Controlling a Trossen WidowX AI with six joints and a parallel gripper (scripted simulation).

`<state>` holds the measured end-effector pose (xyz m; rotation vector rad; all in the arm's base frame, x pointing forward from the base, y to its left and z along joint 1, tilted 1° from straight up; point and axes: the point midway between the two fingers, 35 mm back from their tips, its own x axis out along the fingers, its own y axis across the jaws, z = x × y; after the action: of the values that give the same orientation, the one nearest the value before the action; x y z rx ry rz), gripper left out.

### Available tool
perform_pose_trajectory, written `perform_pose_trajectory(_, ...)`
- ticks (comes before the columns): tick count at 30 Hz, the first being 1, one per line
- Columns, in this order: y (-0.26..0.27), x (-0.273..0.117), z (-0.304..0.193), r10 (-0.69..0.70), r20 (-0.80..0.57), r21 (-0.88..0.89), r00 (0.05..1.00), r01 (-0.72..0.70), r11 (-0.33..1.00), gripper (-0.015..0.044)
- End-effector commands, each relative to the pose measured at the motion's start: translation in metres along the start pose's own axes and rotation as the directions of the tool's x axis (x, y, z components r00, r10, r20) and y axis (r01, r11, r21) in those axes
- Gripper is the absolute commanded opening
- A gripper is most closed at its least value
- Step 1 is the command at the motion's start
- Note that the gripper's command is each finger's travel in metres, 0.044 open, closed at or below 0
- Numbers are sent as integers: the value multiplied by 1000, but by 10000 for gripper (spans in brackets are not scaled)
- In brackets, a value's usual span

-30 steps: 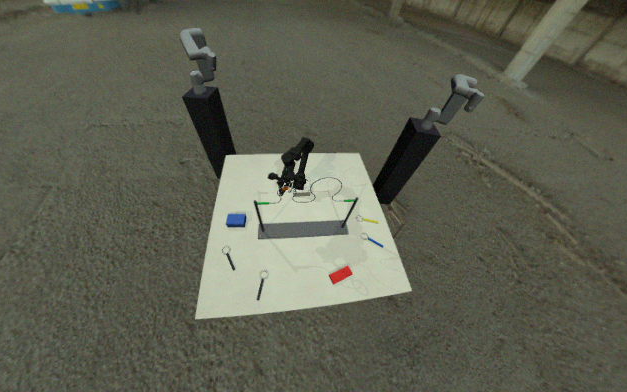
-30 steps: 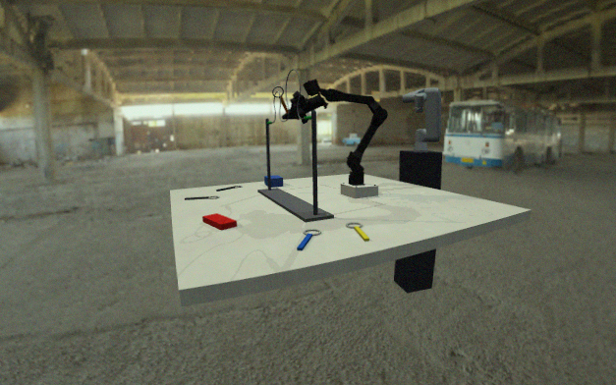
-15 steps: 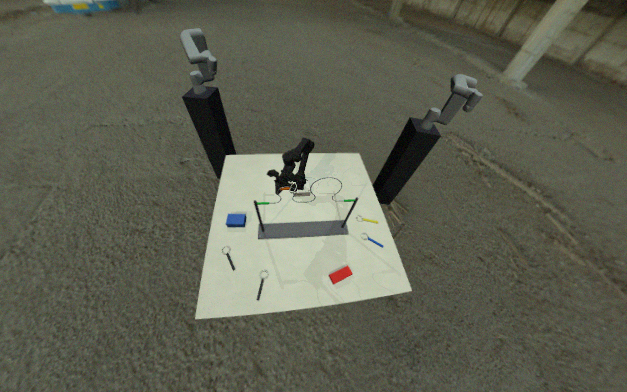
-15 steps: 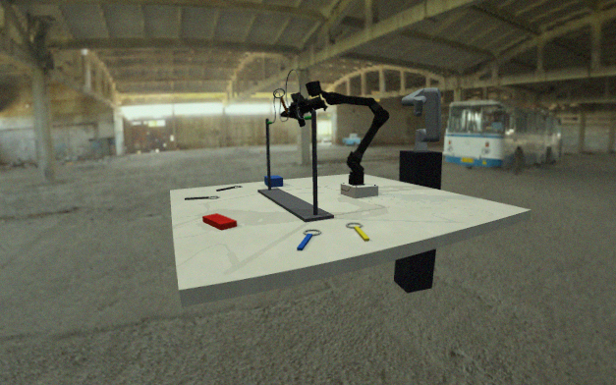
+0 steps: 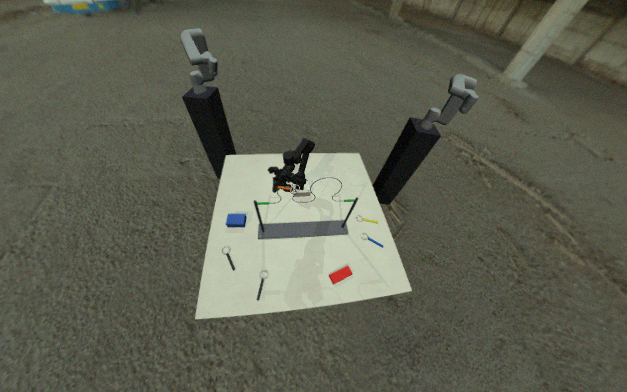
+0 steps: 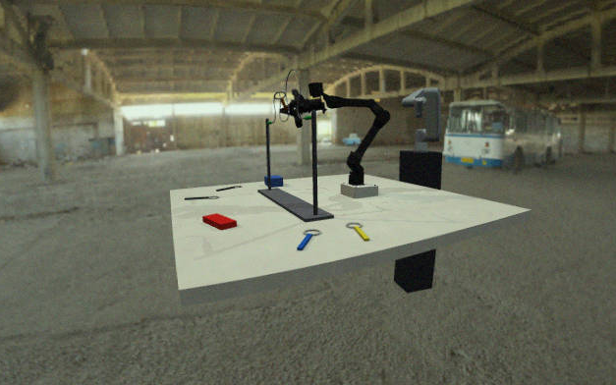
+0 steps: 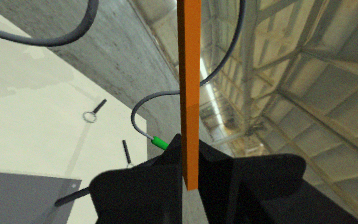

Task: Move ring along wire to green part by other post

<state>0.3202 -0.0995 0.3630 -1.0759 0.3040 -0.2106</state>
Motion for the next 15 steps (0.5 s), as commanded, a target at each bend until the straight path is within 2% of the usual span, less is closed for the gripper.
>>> perform_pose_trajectory(1,-4,0,-1,-36,3,-65,999,36,997,-150)
perform_pose_trajectory(15,-22,1,2,-173,64,-313,983,184,932,-150)
